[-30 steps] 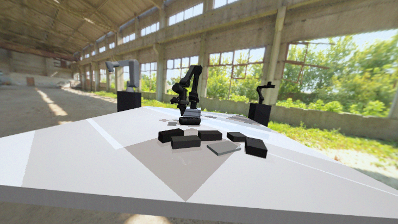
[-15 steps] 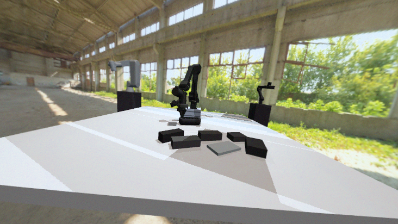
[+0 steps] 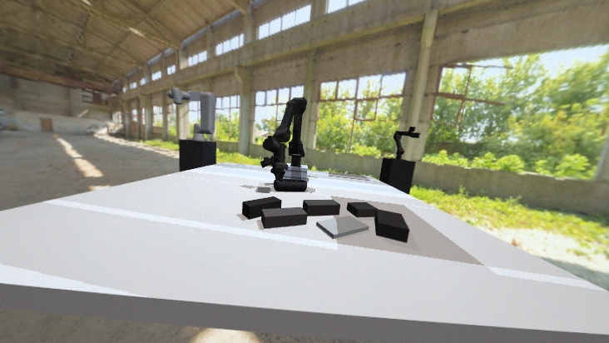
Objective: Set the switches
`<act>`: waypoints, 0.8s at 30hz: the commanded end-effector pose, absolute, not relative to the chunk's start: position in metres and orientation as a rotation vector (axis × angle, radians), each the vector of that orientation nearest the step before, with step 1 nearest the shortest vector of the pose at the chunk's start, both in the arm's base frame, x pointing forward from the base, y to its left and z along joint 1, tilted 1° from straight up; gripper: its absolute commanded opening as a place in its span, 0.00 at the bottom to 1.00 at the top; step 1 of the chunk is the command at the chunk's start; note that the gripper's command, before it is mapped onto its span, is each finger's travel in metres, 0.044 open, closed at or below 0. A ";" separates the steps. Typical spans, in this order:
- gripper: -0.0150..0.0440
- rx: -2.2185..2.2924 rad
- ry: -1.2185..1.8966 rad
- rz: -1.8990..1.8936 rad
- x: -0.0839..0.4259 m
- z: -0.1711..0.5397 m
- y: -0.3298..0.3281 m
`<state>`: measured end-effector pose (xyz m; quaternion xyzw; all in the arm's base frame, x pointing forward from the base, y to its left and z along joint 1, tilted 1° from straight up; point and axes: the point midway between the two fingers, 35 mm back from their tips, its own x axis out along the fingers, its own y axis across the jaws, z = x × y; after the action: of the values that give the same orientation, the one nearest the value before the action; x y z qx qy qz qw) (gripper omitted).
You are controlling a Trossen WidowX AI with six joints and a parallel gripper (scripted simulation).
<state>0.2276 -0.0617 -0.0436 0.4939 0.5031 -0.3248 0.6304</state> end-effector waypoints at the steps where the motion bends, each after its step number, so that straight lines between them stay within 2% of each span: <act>1: 0.25 1.133 1.161 -0.740 0.227 -0.046 -0.060; 24: 0.25 1.133 1.160 -0.739 0.235 -0.046 -0.057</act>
<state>0.2306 -0.0559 -0.0473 0.4926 0.5104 -0.3224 0.6268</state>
